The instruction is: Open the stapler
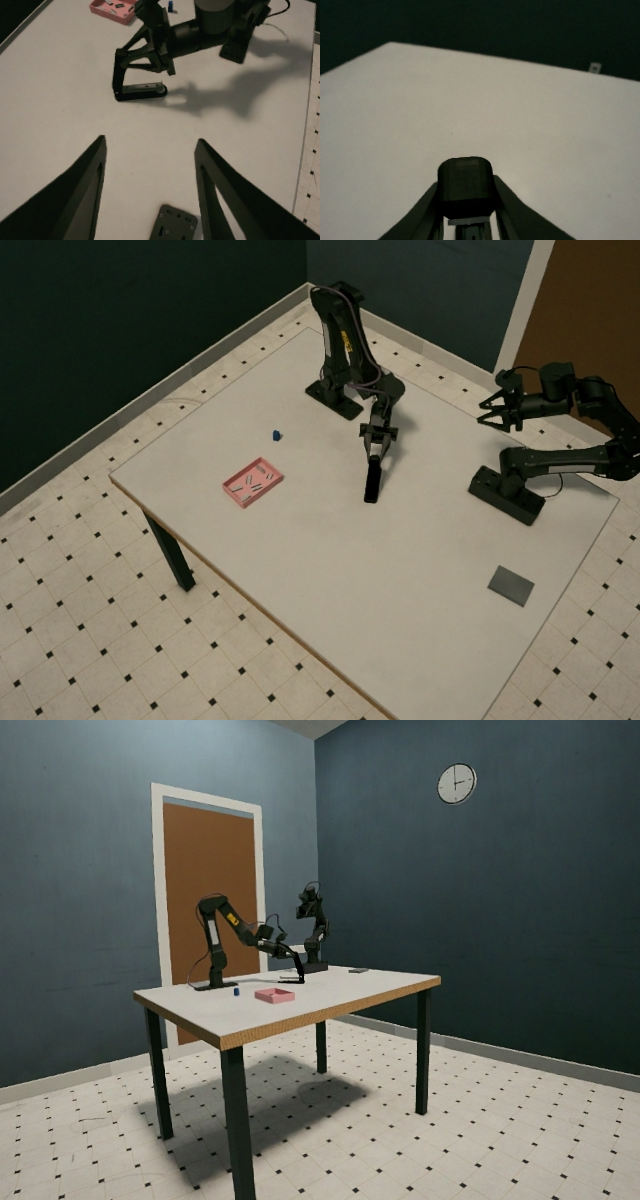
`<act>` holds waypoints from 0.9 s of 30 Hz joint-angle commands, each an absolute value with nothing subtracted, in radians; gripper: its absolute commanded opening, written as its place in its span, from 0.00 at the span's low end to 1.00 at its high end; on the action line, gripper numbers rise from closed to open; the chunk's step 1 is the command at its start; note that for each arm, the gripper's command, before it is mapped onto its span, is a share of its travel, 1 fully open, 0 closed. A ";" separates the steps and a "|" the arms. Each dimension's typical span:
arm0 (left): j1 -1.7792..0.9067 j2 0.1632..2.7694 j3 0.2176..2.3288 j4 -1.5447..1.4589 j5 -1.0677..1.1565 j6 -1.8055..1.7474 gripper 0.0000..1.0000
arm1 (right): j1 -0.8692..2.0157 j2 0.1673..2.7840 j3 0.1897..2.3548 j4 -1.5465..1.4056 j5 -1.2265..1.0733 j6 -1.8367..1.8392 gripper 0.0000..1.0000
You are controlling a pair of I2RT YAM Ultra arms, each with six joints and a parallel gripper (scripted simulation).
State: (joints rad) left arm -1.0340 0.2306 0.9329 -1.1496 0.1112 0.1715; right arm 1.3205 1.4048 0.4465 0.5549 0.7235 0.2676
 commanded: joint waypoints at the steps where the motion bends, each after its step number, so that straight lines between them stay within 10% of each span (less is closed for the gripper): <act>1: -1.044 0.227 0.927 -1.143 0.106 0.165 0.57 | 1.298 1.367 0.519 0.421 0.682 0.308 0.21; 27: -1.044 0.227 0.927 -1.143 0.106 0.165 0.57 | 1.149 1.472 0.910 -0.185 0.437 0.400 0.21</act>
State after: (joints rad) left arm -1.0340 0.2306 0.9329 -1.1496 0.1112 0.1715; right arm 1.1656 1.4616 0.8421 -0.1020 0.4789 0.3824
